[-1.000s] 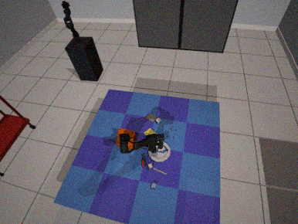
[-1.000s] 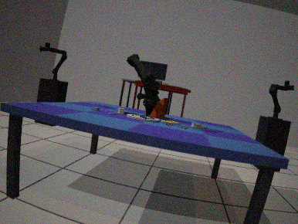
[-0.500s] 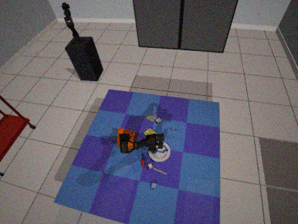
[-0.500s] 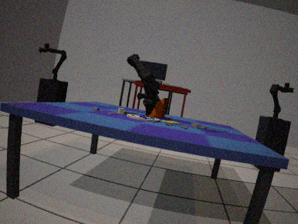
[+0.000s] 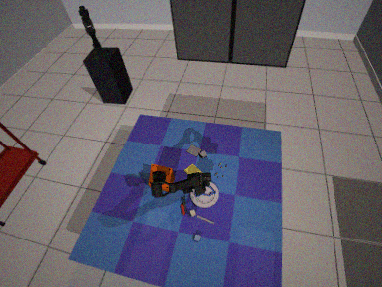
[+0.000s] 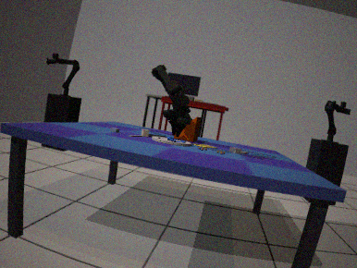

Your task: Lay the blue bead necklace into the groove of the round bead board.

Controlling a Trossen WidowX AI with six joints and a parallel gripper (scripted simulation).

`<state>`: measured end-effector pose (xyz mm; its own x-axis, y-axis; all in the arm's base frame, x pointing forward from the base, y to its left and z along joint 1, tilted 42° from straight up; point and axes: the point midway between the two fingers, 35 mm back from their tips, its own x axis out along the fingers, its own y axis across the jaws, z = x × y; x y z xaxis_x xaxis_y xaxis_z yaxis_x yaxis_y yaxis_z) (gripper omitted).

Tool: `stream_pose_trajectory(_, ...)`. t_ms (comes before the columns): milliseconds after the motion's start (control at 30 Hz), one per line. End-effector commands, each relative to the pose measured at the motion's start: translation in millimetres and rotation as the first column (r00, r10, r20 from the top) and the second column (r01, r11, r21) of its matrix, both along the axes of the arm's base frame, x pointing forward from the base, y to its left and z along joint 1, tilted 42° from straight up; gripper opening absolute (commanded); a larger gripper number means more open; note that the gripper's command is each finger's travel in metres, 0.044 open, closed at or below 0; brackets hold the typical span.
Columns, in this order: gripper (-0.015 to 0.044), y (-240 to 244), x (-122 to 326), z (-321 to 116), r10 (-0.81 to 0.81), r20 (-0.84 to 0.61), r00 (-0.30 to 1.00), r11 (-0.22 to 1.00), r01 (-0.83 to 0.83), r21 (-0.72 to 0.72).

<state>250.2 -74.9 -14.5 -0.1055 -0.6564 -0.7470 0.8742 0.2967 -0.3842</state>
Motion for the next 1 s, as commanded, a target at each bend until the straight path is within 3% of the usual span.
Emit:
stream_pose_trajectory(0, 0.0120, -7, 10, 26, 0.491, -0.392, 0.778, 0.870, -0.463, 0.171)
stream_pose_trajectory(100, 0.0120, -9, 12, 36, 0.633, -0.494, 0.596, 0.765, -0.581, 0.279)
stream_pose_trajectory(233, 0.0120, -11, 13, 40, 0.698, -0.536, 0.474, 0.695, -0.630, 0.347)
stream_pose_trajectory(967, 0.0120, -13, 12, 37, 0.701, -0.538, 0.467, 0.691, -0.633, 0.351)
